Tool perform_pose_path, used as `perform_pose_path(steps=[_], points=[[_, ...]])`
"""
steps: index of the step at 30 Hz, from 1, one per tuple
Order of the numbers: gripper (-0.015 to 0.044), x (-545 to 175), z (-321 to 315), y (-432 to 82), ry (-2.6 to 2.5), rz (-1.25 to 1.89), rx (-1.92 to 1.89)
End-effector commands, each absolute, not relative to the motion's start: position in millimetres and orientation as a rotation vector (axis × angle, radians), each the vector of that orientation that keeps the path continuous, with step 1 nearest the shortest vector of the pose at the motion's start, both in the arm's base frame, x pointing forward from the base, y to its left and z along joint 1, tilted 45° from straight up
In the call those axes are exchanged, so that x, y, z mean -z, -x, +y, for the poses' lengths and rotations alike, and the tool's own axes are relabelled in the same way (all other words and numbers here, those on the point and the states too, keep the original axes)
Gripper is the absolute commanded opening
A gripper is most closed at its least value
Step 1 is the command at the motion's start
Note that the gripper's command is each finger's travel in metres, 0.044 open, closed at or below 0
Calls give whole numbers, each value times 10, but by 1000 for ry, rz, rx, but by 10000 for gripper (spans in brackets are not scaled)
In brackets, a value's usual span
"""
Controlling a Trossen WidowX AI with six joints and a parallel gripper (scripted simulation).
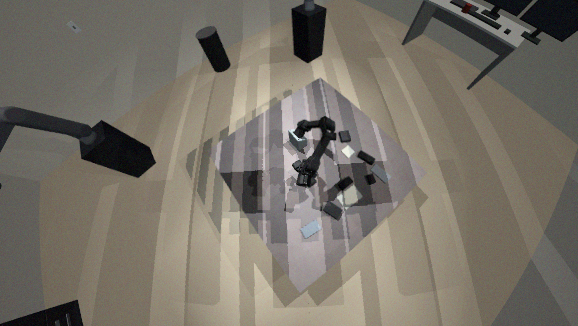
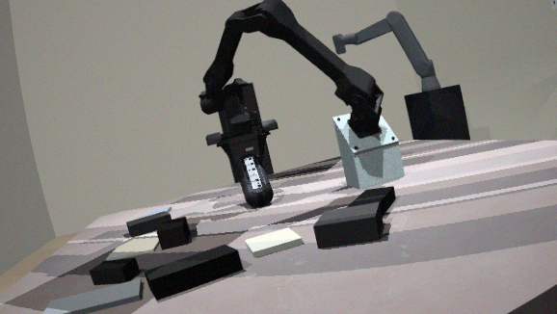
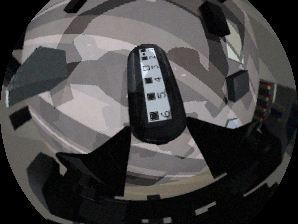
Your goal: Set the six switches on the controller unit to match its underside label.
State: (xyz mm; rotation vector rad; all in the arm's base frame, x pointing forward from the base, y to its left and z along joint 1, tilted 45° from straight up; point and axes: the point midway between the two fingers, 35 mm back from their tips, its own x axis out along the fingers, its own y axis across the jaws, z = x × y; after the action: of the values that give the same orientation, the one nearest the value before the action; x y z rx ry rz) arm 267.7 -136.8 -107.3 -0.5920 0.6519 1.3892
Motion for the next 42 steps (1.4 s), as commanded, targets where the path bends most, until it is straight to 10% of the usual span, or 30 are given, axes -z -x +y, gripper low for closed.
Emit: perform_pose_path(steps=[1,42], points=[[336,1021,-1358,-2674,588,652,-1388],[336,712,-1276,-2688,586,652,-1388]])
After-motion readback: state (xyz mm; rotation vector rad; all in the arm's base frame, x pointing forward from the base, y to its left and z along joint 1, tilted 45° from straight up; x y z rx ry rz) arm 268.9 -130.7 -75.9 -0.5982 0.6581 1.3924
